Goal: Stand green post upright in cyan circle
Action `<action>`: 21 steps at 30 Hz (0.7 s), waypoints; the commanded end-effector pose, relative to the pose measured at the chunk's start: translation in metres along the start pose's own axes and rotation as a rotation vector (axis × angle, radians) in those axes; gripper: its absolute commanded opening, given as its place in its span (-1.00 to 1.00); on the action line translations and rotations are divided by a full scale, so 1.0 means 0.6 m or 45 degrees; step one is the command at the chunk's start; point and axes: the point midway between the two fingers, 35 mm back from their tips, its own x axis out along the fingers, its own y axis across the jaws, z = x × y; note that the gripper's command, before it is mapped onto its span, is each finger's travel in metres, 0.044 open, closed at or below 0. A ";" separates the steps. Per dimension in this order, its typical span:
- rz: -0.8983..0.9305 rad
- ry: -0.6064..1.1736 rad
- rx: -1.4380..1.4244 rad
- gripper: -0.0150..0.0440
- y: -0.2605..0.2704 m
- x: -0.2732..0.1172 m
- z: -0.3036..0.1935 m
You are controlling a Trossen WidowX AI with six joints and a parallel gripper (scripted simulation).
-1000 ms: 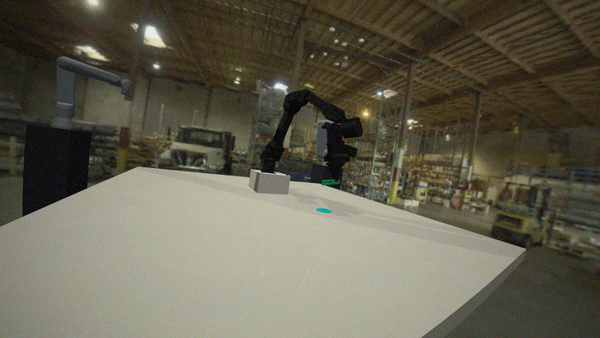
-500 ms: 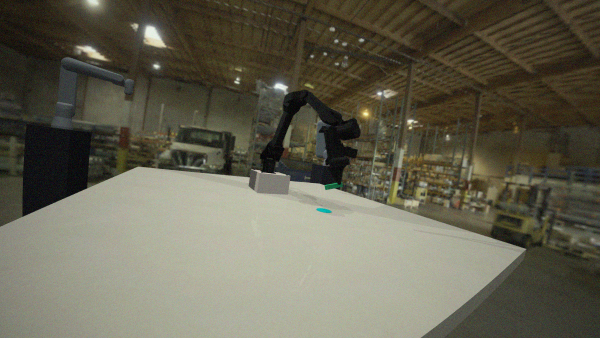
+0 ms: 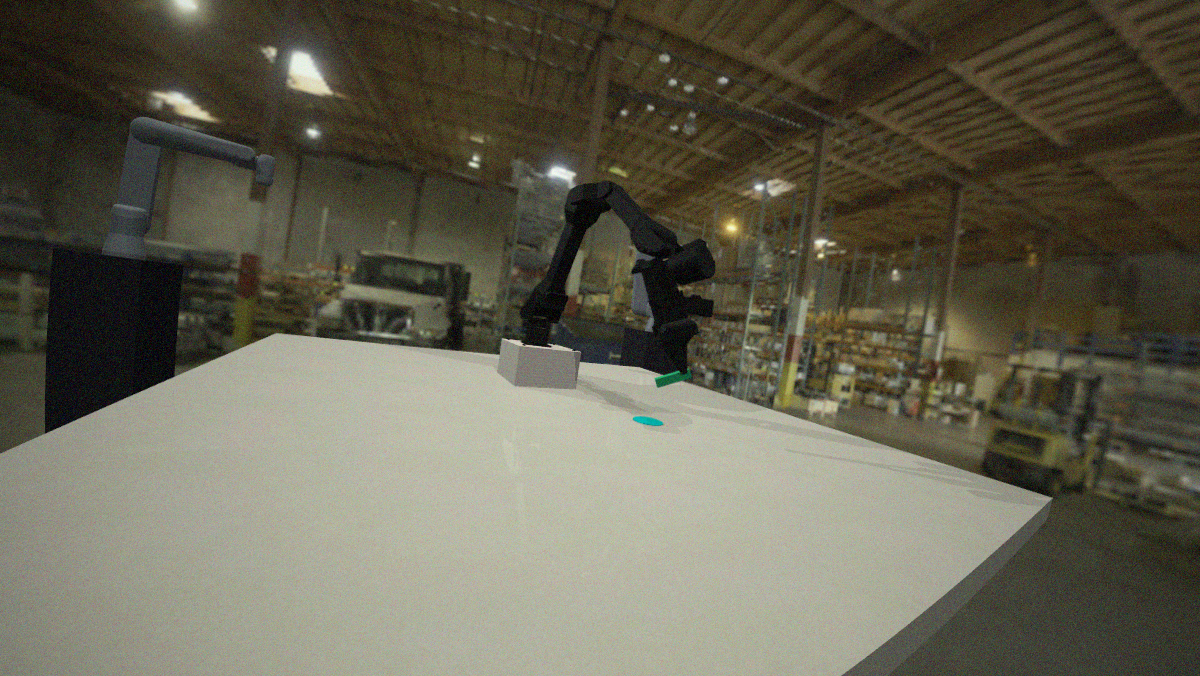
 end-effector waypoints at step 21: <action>0.013 -0.217 0.067 -0.42 -0.017 0.019 0.002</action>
